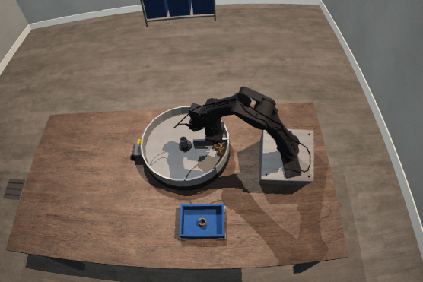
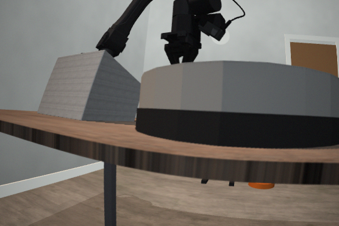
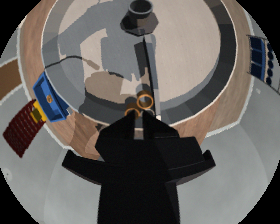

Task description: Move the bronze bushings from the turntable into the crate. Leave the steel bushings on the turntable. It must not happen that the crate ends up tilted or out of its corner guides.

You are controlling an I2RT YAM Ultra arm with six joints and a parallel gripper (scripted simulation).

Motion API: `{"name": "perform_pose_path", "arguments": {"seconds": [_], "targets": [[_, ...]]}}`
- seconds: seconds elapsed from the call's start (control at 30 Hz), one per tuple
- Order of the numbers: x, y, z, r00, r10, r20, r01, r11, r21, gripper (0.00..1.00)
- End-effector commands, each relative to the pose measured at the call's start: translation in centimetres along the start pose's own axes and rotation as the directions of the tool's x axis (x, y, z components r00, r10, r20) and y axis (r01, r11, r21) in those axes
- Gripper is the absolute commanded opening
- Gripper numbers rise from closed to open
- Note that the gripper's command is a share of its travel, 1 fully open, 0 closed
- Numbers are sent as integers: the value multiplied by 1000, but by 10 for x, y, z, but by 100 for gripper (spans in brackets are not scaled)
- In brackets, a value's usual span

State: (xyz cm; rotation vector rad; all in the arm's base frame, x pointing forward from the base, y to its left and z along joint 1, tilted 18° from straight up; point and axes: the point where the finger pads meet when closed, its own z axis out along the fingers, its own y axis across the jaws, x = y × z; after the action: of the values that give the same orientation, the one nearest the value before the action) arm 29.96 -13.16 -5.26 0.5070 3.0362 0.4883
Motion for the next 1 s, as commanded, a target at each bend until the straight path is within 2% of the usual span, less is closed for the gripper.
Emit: {"name": "perform_pose_path", "arguments": {"seconds": [0.0, 0.33, 0.37, 0.4, 0.97], "targets": [[-5, -3, -5, 1000, 12, 24, -12, 1000, 0, 13], [3, -2, -4, 1000, 12, 23, -12, 1000, -1, 13], [-10, -4, -12, 999, 2, 54, -3, 1000, 8, 13], [-11, -4, -12, 998, 1, 57, -2, 1000, 9, 13], [-10, -4, -12, 999, 2, 55, -2, 1000, 8, 13]]}}
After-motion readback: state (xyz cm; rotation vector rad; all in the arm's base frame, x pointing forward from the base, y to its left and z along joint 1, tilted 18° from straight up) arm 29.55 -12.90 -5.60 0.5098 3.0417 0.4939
